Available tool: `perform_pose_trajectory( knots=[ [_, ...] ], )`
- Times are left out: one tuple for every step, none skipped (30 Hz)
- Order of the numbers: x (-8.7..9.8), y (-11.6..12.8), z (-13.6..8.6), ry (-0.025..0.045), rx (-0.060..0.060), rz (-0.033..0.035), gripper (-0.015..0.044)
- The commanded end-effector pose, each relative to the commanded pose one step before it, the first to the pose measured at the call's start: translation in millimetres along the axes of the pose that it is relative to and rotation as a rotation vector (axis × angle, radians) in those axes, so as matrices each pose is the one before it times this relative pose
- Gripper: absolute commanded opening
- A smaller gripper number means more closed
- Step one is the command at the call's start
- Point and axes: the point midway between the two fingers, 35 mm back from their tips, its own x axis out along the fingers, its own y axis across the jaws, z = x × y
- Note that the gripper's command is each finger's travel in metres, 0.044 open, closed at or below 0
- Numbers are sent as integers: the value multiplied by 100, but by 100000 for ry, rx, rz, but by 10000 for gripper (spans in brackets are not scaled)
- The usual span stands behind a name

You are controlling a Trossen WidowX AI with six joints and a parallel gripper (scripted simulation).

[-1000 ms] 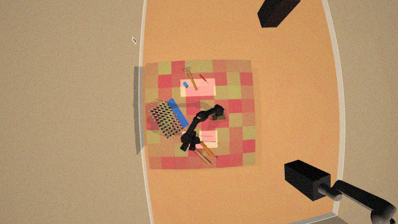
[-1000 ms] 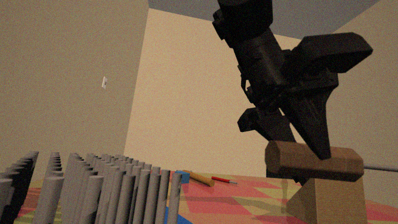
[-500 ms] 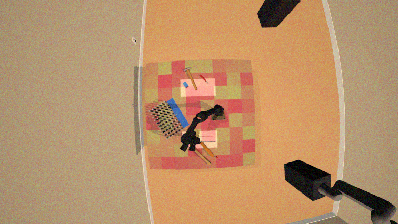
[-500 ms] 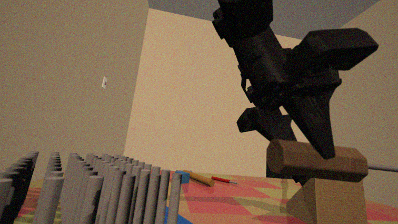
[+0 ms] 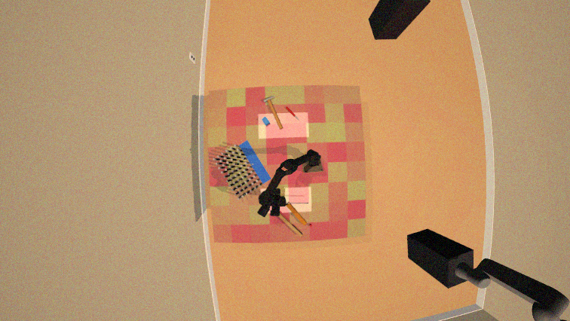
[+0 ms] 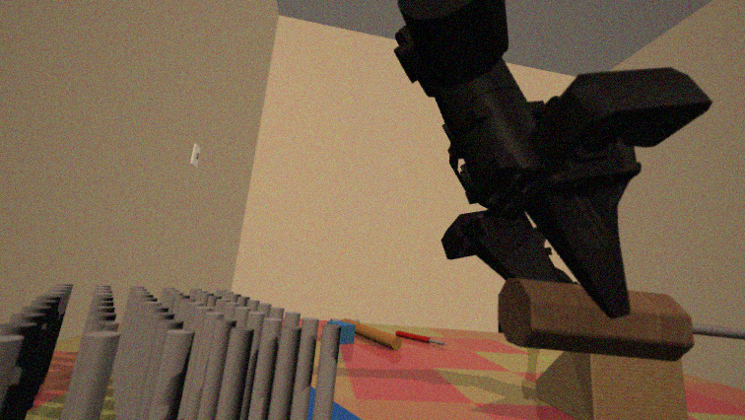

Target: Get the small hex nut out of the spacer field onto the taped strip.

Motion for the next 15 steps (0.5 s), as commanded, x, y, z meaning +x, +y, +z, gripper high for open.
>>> perform_pose_trajectory(
  knots=[
    [424, 55, -72, -316, -587, 26, 0],
    [69, 13, -31, 3, 1, -1, 0],
    [69, 13, -31, 3, 1, -1, 0],
    [69, 13, -31, 3, 1, -1, 0],
    [69, 13, -31, 3, 1, -1, 0],
    [69, 14, -31, 3, 1, -1, 0],
    [69, 14, -31, 3, 1, -1, 0],
    [69, 14, -31, 3, 1, -1, 0],
    [69, 14, -30, 3, 1, -1, 0],
    [69, 14, -30, 3, 1, -1, 0],
    [69, 14, -30, 3, 1, -1, 0],
    [69, 14, -30, 3, 1, -1, 0],
    [69, 15, -30, 3, 1, -1, 0],
    [69, 15, -30, 3, 1, -1, 0],
    [69, 15, -29, 3, 1, -1, 0]
  ],
)
